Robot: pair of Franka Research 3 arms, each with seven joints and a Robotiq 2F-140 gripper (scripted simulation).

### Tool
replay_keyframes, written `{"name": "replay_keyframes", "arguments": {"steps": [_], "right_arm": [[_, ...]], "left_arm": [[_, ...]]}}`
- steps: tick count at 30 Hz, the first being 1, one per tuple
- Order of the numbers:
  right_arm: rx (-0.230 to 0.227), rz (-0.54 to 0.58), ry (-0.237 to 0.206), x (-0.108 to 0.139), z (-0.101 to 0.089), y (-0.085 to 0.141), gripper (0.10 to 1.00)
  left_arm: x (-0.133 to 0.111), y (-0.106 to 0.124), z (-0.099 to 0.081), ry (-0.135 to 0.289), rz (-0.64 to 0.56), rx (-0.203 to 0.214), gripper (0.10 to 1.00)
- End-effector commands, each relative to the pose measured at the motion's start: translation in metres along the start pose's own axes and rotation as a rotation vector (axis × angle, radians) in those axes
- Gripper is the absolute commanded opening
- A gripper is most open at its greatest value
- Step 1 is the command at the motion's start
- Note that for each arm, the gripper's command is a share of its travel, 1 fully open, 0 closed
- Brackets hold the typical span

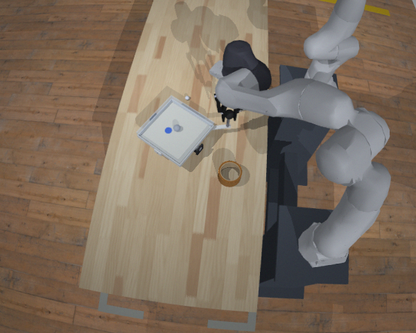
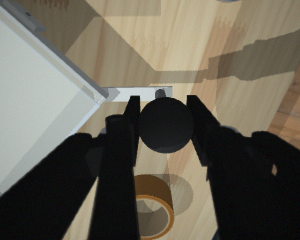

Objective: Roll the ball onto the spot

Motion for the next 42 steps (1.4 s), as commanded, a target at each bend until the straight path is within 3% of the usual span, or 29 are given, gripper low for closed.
{"name": "replay_keyframes", "arguments": {"steps": [1, 42], "right_arm": [[0.004, -0.005, 0.001, 0.0002, -0.0006, 0.0, 1.0], [0.004, -0.005, 0.001, 0.0002, -0.0006, 0.0, 1.0]], "left_arm": [[0.0018, -0.0012, -0.0003, 0.004, -0.002, 0.003, 0.099], [0.0011, -0.0042, -0.0068, 0.004, -0.002, 0.003, 0.099]]}}
Point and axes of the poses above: on each arm, the point where the finger pads meet when closed, its own z axis out along the fingers, its own y axis across the jaws, x = y × z, the point moved 7 cm from there along -z, back along the fingers, and after that the axes turned 7 degrees about -z, right-handed, at the moved point
